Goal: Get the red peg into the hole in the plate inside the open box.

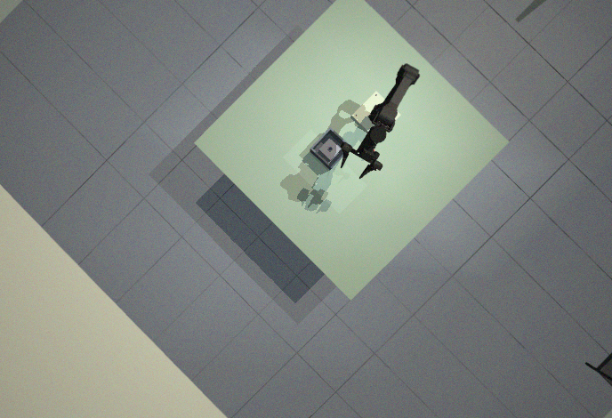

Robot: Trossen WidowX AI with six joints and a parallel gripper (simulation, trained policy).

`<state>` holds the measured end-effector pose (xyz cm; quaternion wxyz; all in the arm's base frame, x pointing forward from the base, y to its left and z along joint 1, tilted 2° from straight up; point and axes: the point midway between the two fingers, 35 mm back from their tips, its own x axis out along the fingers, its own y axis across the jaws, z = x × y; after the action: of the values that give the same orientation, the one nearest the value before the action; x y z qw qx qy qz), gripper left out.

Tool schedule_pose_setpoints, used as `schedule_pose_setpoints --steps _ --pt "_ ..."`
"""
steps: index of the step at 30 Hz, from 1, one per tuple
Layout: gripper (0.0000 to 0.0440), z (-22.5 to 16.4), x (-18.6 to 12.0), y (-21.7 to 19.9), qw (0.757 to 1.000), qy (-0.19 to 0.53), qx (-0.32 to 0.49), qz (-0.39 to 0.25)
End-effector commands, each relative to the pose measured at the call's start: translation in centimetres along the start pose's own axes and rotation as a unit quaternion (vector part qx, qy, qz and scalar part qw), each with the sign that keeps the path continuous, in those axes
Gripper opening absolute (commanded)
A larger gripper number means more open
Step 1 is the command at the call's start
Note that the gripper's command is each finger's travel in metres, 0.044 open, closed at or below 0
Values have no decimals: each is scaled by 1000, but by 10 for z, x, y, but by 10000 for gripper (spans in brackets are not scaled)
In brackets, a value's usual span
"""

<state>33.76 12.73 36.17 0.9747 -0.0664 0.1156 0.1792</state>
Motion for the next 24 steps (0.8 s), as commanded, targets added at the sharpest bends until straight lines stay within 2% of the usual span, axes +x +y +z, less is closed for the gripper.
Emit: schedule_pose_setpoints --steps 1,12,24 --pt "440 -25 0 9 998 43 50 5" --pt "440 -88 -10 35 968 166 189 3" --pt "440 -157 -35 58 898 301 318 -45"
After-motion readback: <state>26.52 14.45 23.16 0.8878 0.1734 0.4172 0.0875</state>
